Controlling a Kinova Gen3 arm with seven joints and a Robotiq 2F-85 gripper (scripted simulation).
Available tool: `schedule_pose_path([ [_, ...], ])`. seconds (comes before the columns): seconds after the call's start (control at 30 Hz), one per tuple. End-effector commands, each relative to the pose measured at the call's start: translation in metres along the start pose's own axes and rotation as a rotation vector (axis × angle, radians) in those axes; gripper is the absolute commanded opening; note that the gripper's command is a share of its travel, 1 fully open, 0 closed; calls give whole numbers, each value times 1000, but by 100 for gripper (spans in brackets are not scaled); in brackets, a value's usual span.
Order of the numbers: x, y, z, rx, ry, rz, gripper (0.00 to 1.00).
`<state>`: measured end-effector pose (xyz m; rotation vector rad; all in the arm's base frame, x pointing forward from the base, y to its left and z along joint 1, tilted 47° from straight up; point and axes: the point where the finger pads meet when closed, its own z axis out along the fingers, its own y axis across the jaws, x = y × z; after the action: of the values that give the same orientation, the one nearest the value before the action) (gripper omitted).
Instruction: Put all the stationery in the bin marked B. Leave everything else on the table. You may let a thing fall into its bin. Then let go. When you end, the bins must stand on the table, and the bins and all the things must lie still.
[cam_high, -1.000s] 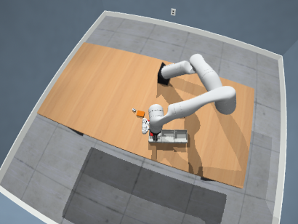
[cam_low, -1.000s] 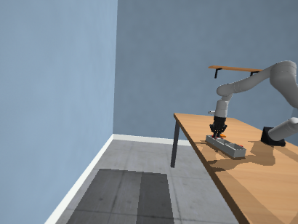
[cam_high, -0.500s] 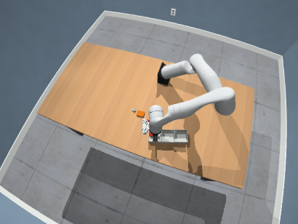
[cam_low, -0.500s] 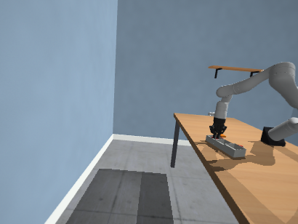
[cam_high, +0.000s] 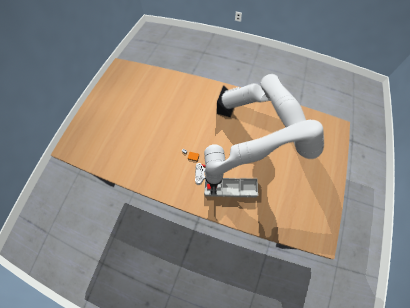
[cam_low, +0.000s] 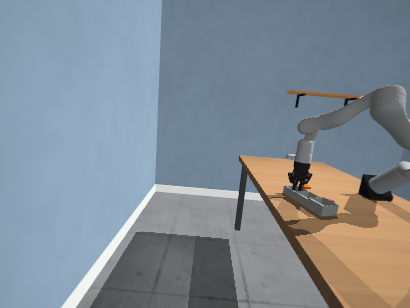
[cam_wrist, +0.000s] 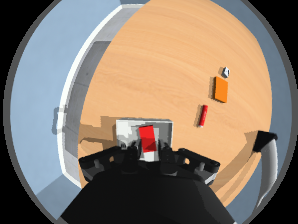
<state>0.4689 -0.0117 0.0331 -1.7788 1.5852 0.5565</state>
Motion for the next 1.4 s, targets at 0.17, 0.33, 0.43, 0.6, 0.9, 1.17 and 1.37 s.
schedule_pose_path([
  [0.17,1,-1,0,2,1,0,30],
  [0.33,1,-1,-10,0,1,3,30],
  [0.43,1,-1,-14,0,1,3,30],
  [0.6,1,-1,-19,0,2,3,30],
  [0.9,1,-1,-30,0,2,4,30],
  [1.17,1,-1,-54,0,2,5,30],
  [1.37,1,-1,-51,2,1,0,30],
])
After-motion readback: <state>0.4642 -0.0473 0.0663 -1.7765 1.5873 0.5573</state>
